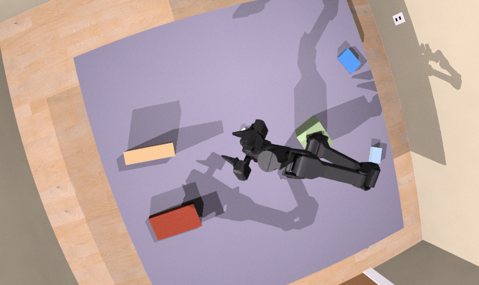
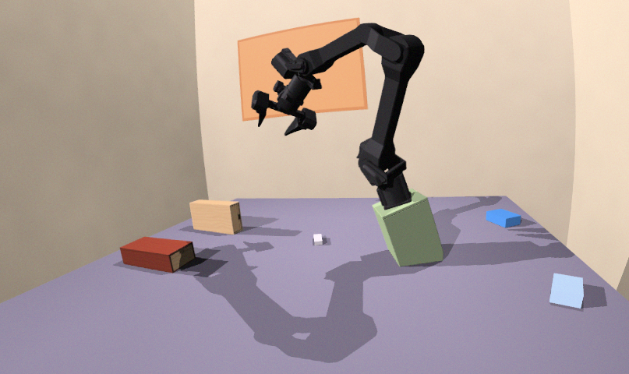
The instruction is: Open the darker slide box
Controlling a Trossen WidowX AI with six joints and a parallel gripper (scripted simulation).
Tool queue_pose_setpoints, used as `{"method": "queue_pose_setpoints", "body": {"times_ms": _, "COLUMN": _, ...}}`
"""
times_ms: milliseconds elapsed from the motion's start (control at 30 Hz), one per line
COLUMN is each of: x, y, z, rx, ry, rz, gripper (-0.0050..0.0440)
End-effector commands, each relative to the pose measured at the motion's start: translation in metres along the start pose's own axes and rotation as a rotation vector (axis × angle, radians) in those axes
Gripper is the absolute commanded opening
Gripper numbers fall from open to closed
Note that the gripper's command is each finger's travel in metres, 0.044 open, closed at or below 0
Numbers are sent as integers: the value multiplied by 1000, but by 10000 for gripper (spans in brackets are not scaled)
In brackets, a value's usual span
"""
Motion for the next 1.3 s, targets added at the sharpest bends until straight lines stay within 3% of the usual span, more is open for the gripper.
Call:
{"method": "queue_pose_setpoints", "body": {"times_ms": 0, "x": 3, "y": 3, "z": -3, "rx": -12, "ry": 10, "rz": -3, "gripper": 400}}
{"method": "queue_pose_setpoints", "body": {"times_ms": 533, "x": 3, "y": 3, "z": -3, "rx": -12, "ry": 10, "rz": -3, "gripper": 400}}
{"method": "queue_pose_setpoints", "body": {"times_ms": 767, "x": 14, "y": -15, "z": 33, "rx": 24, "ry": 32, "rz": -102, "gripper": 232}}
{"method": "queue_pose_setpoints", "body": {"times_ms": 867, "x": 30, "y": -42, "z": 64, "rx": 55, "ry": 64, "rz": -221, "gripper": 160}}
{"method": "queue_pose_setpoints", "body": {"times_ms": 1033, "x": 48, "y": -66, "z": 86, "rx": 55, "ry": 109, "rz": -317, "gripper": 40}}
{"method": "queue_pose_setpoints", "body": {"times_ms": 1100, "x": 48, "y": -66, "z": 86, "rx": 55, "ry": 109, "rz": -317, "gripper": 40}}
{"method": "queue_pose_setpoints", "body": {"times_ms": 1133, "x": 57, "y": -66, "z": 89, "rx": 29, "ry": 140, "rz": -333, "gripper": 16}}
{"method": "queue_pose_setpoints", "body": {"times_ms": 1267, "x": 72, "y": -104, "z": 107, "rx": 48, "ry": 176, "rz": -439, "gripper": 0}}
Point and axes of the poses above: the point midway between the two fingers, 35 mm back from their tips, its own z axis out along the fingers, its own x axis across the jaws, y = z × x, the point moved 2 cm from there along -z, back along the fingers
